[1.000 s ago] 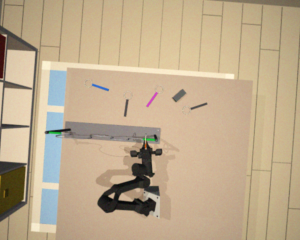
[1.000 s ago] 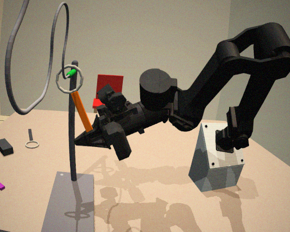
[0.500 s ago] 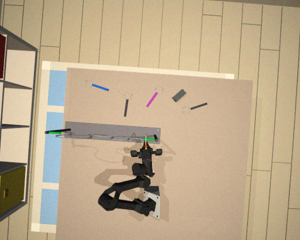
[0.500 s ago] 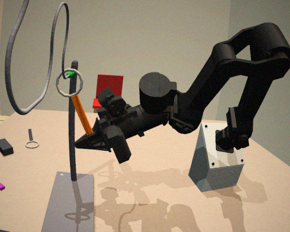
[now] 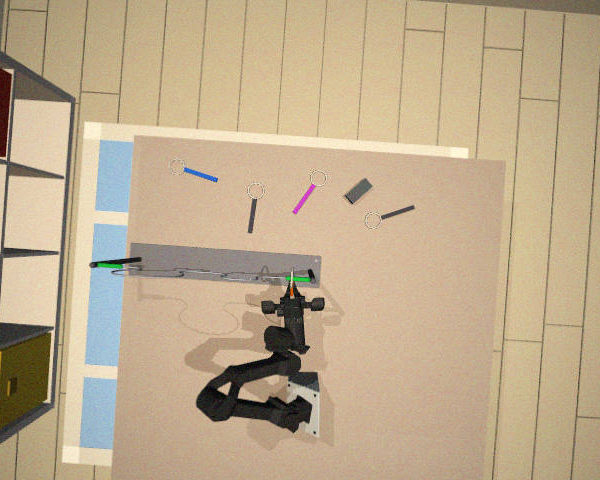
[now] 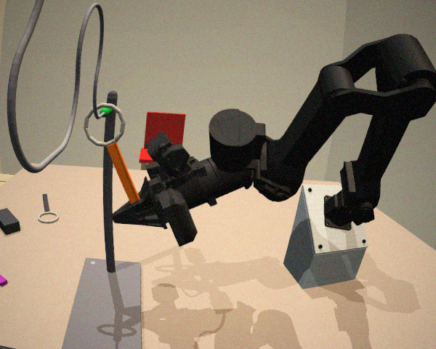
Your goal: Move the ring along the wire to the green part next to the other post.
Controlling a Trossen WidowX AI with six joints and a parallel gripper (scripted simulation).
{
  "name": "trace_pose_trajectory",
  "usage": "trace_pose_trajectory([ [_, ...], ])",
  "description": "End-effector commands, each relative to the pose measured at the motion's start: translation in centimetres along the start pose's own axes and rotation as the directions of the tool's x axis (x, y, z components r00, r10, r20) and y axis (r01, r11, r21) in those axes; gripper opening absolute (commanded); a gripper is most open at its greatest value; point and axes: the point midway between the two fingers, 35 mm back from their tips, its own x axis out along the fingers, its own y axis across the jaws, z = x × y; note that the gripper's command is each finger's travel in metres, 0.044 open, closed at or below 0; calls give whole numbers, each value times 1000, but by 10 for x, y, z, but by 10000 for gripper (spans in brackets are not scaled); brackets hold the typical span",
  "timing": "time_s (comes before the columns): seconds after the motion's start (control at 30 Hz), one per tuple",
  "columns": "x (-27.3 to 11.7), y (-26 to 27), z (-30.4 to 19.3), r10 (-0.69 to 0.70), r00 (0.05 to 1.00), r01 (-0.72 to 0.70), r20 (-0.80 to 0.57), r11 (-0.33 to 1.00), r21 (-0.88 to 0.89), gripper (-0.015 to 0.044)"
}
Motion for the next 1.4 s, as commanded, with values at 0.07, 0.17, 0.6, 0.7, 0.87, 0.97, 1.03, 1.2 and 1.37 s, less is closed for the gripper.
trace_pose_trajectory([
  [0.07, 0, 0, 0, 0, 1000, 0, 0, 1000, 0, -124],
  [0.17, 0, 0, 0, 0, 1000, 0, 0, 1000, 0, -45],
  [0.6, -18, -1, 1, -3, 1000, 3, 0, 1000, 2, 160],
  [0.7, -31, -1, 1, -5, 1000, 5, -1, 1000, 3, 160],
  [0.87, -49, -1, -1, -7, 1000, 7, 0, 1000, 5, 160],
  [0.97, -50, -1, -1, -7, 1000, 7, 0, 1000, 5, 160],
  [1.03, -50, -1, -1, -7, 1000, 7, 0, 1000, 5, 160],
  [1.2, -50, -1, -1, -7, 1000, 7, 0, 1000, 5, 160],
  [1.37, -50, -1, -1, -7, 1000, 7, 0, 1000, 5, 160],
])
